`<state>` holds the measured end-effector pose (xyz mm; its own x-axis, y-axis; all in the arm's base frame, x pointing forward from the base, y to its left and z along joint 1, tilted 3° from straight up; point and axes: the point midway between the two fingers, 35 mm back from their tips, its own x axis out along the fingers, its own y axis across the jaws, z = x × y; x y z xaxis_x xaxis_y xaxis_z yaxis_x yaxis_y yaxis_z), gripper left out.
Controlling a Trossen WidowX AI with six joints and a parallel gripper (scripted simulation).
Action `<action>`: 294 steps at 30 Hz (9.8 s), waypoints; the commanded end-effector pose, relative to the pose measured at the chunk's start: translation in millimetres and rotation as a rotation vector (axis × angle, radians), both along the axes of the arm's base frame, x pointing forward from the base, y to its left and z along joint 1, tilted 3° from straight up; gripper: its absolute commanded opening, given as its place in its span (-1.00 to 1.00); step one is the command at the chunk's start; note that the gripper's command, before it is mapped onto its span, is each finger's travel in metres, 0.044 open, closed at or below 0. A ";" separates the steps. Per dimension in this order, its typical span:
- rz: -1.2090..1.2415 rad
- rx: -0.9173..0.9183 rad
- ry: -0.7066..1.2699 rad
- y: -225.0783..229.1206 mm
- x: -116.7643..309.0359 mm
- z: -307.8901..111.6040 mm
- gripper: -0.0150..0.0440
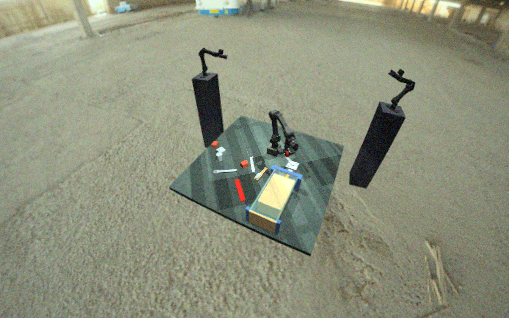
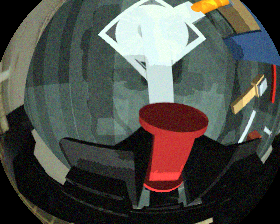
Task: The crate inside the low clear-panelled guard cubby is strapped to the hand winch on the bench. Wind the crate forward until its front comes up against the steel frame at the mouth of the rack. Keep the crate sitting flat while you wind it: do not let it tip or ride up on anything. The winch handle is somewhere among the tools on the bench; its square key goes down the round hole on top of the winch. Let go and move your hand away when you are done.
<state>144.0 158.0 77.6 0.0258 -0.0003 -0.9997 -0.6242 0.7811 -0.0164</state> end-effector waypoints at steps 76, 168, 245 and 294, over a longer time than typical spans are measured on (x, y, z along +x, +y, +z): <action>-0.019 -0.023 -0.027 -21.9 101.4 5.0 -0.49; -0.019 -0.014 -0.033 68.3 166.5 8.8 -0.49; -0.019 -0.006 -0.028 154.0 124.3 6.0 -0.49; -0.019 -0.004 -0.023 173.0 65.5 2.4 -0.49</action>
<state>231.0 329.3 81.8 0.0882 -0.0023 -0.9961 -0.5876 0.8073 -0.0539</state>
